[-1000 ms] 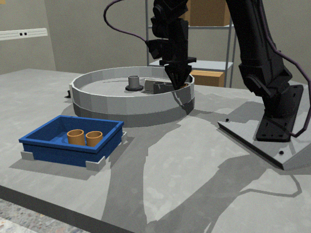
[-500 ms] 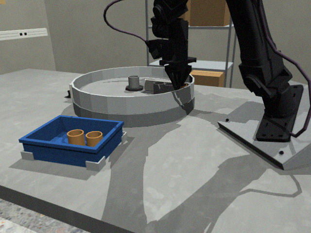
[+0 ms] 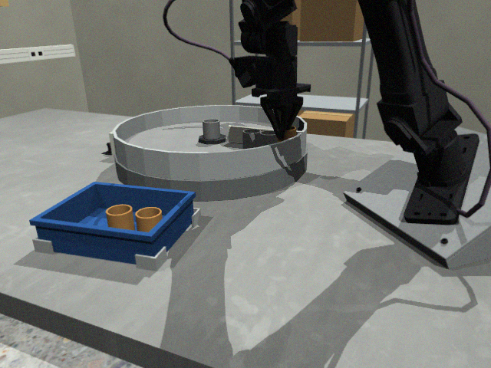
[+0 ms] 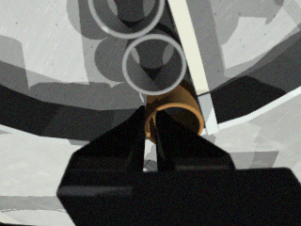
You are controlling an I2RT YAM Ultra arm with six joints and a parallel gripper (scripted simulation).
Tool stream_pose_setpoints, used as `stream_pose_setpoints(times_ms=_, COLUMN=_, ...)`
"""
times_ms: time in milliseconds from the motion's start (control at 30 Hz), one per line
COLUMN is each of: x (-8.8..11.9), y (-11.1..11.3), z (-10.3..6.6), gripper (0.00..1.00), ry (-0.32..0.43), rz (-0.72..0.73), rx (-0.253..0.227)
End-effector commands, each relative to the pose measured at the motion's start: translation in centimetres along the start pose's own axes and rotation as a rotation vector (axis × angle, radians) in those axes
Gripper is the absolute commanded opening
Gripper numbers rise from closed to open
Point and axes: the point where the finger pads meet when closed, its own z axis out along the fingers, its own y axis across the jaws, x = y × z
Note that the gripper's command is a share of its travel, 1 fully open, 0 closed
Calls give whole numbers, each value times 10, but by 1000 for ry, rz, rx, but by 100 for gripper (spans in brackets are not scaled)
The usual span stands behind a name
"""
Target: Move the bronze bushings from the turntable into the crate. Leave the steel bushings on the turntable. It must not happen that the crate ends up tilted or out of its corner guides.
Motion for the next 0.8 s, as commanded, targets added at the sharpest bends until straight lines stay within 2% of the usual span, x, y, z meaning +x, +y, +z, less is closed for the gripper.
stream_pose_setpoints(times_ms=0, x=-9, y=-3, z=-35, gripper=0, ry=-52, rz=-13, rx=27)
stream_pose_setpoints(times_ms=233, x=-7, y=-3, z=-66, gripper=0, ry=-52, rz=-14, rx=25)
stream_pose_setpoints(times_ms=333, x=-6, y=-5, z=-64, gripper=0, ry=-31, rz=-3, rx=17)
stream_pose_setpoints(times_ms=500, x=-6, y=-5, z=-71, gripper=0, ry=-29, rz=-1, rx=14)
stream_pose_setpoints(times_ms=767, x=-6, y=-5, z=-72, gripper=0, ry=-29, rz=-1, rx=14)
